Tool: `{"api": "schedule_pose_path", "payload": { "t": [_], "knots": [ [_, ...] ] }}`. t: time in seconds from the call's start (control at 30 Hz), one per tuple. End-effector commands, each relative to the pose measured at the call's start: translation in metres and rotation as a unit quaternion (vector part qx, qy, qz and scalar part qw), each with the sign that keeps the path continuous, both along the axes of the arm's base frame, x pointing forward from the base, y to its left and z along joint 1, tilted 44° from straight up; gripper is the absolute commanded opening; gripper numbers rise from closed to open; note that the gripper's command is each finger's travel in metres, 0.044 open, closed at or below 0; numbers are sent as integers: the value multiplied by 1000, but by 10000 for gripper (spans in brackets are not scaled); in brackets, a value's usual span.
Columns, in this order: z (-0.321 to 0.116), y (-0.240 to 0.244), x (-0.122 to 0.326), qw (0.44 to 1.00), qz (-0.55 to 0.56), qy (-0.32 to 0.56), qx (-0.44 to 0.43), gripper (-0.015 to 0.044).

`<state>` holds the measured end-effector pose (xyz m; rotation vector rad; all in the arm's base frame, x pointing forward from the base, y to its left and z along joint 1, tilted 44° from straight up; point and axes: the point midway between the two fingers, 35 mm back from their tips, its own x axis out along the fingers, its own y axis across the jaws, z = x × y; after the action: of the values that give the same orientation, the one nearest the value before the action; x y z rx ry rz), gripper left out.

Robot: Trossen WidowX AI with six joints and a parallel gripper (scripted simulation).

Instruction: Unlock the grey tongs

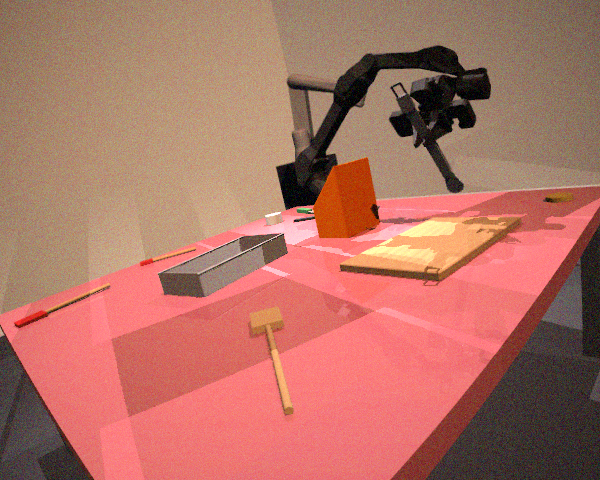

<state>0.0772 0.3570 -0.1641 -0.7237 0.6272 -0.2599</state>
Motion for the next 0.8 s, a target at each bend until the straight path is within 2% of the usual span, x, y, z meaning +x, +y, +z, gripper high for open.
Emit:
{"api": "schedule_pose_path", "payload": {
  "t": [0.0, 0.27, 0.77],
  "knots": [
    [1, 1, 1, 1000, 2, -3, 1, -150],
    [-4, -5, 6, 999, -36, 25, -3, -150],
    [-27, -29, 27, 944, -249, 216, 9, -150]
  ]
}}
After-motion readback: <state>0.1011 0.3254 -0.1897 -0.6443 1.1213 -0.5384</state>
